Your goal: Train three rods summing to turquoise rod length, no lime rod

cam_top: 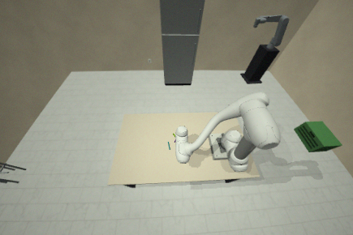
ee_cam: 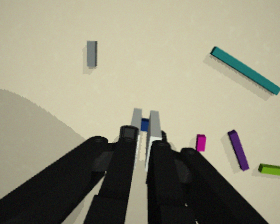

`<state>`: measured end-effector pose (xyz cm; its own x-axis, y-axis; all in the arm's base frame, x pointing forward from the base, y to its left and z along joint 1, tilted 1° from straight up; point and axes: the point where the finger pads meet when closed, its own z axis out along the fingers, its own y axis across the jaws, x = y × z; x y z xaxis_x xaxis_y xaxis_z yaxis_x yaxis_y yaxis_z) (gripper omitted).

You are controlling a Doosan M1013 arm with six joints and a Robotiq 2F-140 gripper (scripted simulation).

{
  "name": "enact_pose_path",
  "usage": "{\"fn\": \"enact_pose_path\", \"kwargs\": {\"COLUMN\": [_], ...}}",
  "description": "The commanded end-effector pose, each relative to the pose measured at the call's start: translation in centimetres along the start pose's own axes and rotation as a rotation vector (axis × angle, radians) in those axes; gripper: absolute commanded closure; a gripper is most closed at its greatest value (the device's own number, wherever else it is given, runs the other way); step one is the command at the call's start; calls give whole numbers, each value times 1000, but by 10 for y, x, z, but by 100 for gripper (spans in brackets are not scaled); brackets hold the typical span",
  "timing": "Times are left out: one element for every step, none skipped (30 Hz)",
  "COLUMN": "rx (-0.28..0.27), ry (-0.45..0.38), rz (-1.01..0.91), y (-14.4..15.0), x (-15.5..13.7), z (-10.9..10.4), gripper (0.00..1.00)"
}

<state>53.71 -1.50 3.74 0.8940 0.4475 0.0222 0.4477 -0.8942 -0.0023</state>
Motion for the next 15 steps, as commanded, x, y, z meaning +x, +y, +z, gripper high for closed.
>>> {"fn": "enact_pose_path", "kwargs": {"rx": [6,6,6,6,6,6,6,6,6,6,6,6,6,6,6], "ry": [-3,-3,-3,-3,-3,-3,-3,-3,-3,-3,-3,-3,-3,-3,-3], "rz": [3,3,3,3,3,3,3,3,3,3,3,3,3,3,3], "y": [-2,-2,-2,-2,-2,-2,-2,-2,-2,-2,-2,-2,-2,-2,-2], "x": [-3,-3,-3,-4,-4,-4,-4,-4,-4,-4,-4,-4,-4,-4,-4], "z": [21,26,30,34,34,34,38,42,45,48,50,53,54,56,57], "gripper": [97,97,97,97,97,97,97,97,97,97,97,97,97,97,97]}}
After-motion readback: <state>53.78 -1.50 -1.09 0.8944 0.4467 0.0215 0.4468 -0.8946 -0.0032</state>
